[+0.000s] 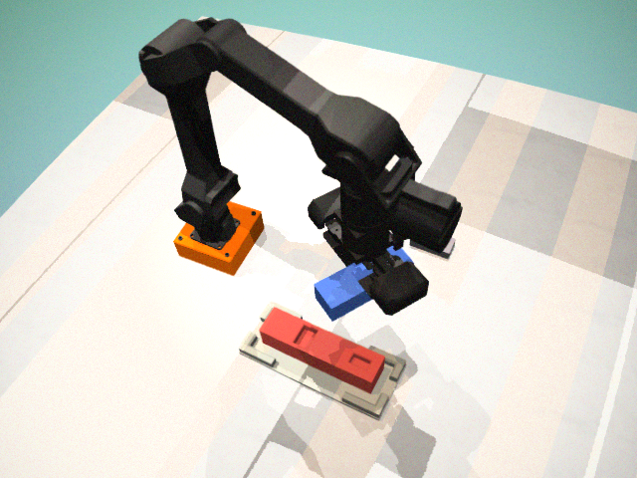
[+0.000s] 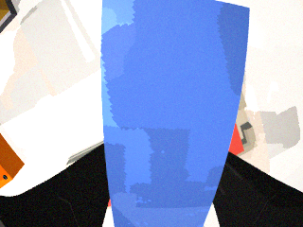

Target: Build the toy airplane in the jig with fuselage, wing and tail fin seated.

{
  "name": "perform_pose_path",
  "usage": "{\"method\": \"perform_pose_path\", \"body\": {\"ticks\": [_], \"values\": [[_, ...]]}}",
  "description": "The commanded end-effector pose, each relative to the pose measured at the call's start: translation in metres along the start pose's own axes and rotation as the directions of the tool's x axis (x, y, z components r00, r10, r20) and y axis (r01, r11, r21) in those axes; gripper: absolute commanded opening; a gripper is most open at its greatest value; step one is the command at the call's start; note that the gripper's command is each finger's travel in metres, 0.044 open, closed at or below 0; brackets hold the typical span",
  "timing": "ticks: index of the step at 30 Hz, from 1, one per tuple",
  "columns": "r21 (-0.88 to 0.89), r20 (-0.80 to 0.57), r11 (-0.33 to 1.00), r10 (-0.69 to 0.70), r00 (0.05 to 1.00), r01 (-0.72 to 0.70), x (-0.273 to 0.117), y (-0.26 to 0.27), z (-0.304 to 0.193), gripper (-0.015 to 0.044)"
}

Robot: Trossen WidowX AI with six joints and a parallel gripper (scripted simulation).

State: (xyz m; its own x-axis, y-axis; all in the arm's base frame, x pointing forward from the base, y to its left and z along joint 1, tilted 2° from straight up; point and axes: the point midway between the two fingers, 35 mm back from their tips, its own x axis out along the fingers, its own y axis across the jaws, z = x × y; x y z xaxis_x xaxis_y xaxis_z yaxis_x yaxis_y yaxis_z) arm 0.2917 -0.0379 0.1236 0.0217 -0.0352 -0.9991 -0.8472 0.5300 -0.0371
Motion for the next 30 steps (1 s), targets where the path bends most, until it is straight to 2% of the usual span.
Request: {"method": "perform_pose_path", "body": {"ticks": [1, 28, 30], "values": [[-0.075, -0.004, 0.997, -0.004, 1.000, 0.004, 0.002, 0.000, -0.014, 0.0000], [-0.510, -0.013, 0.860, -0.004, 1.000, -0.004, 0.020, 0.014, -0.091, 0.0000], [-0.510, -0.013, 0.860, -0.004, 1.000, -0.004, 0.020, 0.014, -0.091, 0.0052]]}}
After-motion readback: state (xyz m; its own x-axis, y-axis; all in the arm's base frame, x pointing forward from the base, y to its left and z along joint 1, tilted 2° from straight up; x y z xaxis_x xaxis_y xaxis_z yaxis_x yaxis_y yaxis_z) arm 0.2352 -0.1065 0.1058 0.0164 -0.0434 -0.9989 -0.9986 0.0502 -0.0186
